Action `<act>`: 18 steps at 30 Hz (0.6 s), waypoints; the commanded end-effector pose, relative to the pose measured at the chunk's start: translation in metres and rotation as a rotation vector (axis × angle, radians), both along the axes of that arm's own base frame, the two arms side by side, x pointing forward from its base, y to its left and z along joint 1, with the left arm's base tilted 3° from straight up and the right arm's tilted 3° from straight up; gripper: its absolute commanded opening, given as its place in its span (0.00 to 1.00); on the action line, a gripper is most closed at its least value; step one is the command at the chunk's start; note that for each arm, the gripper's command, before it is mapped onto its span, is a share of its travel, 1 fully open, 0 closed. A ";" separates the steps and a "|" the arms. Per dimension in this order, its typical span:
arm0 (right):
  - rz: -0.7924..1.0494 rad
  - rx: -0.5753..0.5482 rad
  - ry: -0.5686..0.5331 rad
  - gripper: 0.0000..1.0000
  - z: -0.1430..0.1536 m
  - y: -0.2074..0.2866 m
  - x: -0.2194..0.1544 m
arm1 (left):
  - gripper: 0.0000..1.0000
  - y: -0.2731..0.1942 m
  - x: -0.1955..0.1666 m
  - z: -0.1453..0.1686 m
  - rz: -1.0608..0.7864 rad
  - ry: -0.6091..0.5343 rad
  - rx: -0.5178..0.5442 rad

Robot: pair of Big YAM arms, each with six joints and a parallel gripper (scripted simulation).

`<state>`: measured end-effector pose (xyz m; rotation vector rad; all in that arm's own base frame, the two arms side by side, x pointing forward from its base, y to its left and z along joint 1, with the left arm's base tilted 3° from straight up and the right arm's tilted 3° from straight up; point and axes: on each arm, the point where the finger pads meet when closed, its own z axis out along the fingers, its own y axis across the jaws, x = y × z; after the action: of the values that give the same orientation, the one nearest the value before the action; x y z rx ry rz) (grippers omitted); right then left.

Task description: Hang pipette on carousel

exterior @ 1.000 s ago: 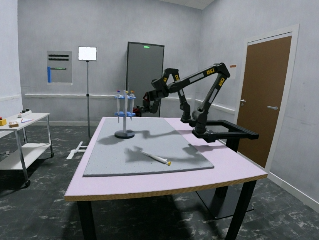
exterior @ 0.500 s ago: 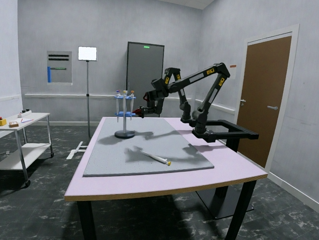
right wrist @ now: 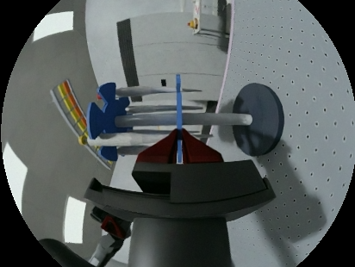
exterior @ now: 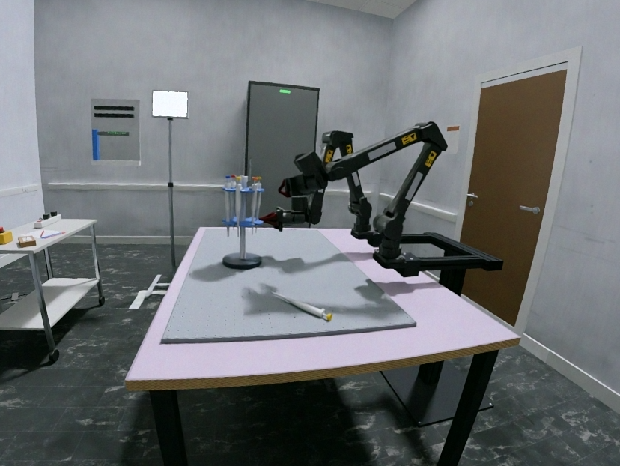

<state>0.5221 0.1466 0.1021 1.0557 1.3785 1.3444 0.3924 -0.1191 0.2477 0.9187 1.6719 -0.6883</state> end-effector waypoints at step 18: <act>-0.315 0.024 -0.050 0.00 0.007 0.039 -0.004 | 0.65 0.003 0.010 0.022 0.002 -0.060 0.010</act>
<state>0.5143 0.1685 0.1010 1.1915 1.1795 1.1628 0.3924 -0.1191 0.2477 0.9187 1.6719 -0.6883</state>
